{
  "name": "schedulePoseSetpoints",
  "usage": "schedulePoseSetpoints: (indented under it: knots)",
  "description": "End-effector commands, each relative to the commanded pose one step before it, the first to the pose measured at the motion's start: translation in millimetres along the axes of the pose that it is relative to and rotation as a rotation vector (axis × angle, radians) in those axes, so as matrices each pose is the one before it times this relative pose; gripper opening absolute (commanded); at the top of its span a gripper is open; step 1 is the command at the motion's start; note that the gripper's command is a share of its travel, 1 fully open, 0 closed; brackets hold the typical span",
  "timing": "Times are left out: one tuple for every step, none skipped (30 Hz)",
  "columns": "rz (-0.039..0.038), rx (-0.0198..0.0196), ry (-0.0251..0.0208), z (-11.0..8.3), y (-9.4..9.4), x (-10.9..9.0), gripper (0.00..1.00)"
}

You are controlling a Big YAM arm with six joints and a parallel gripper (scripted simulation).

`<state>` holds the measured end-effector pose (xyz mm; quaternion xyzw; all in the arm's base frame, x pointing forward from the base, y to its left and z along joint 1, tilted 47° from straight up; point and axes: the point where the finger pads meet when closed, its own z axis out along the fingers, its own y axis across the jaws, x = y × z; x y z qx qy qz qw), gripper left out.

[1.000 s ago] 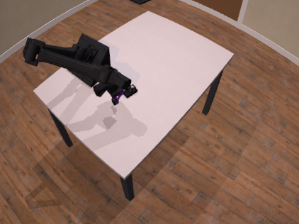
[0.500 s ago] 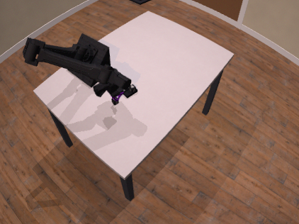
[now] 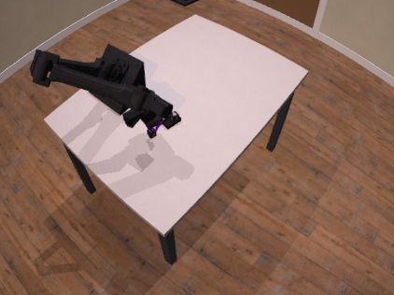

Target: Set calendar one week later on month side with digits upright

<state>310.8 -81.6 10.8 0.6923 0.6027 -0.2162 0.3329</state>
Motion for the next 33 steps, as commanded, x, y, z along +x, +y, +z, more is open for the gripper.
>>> schedulePoseSetpoints:
  knots:
    - [-0.01553,0.00246,-0.00659,4.12,-3.32,1.31,0.44]
    - [0.00001,-0.00186,0.00051,-0.55,0.03,0.14,0.44]
    - [0.00009,-0.00199,0.00055,-0.58,0.05,0.13,0.44]
    - [0.00008,-0.00192,0.00053,-0.56,0.05,0.13,0.44]
    - [0.00007,-0.00171,0.00048,-0.5,0.04,0.11,0.44]
    - [0.00067,-0.0014,0.00039,-0.41,0.03,0.09,0.44]
    - [0.00078,-0.00102,0.00029,-0.3,0.02,0.07,0.44]
    - [0.00048,-0.00058,0.00027,-0.18,0.01,0.06,0.44]
    - [0.0002,-0.00023,0.00009,-0.07,0.0,0.02,0.44]
    - [0.00004,-0.00002,0.00001,-0.01,0.0,0.0,0.44]
    - [0.0,0.00003,-0.00001,0.01,-0.01,0.0,0.44]
    - [0.0,0.0,0.0,0.0,0.0,0.0,0.44]
    - [0.0,0.0,0.0,0.0,0.0,0.0,0.44]
    - [0.0,0.00005,-0.00001,0.01,-0.01,0.0,0.44]
    - [0.0,0.0,0.0,0.0,0.0,0.0,0.44]
    - [0.0,0.0,0.0,0.0,0.0,0.0,0.44]
    - [0.0,0.0,0.0,0.0,0.0,0.0,0.44]
    - [0.0,0.0,0.0,0.0,0.0,0.0,0.44]
    - [0.0,0.0,0.0,0.0,0.0,0.0,0.44]
    - [0.0,0.0,0.0,0.0,0.0,0.0,0.44]
    - [0.0,0.0,0.0,0.0,0.0,0.0,0.44]
    - [0.0,0.0,0.0,0.0,0.0,0.0,0.44]
    - [0.0,0.0,0.0,0.0,0.0,0.0,0.44]
    - [0.0,0.0,0.0,0.0,0.0,0.0,0.44]
    - [0.0,0.0,0.0,0.0,0.0,0.0,0.44]
    - [0.0,0.0,0.0,0.0,0.0,0.0,0.44]
    - [0.0,0.0,0.0,0.0,0.0,0.0,0.44]
    - [0.0,0.0,0.0,0.0,0.0,0.0,0.44]
    - [0.0,0.0,0.0,0.0,0.0,0.0,0.44]
    - [0.0,0.0,0.0,0.0,0.0,0.0,0.44]
    - [0.0,0.0,0.0,0.0,0.0,0.0,0.44]
    - [0.0,0.0,0.0,0.0,0.0,0.0,0.44]
    - [0.0,0.0,0.0,0.0,0.0,0.0,0.44]
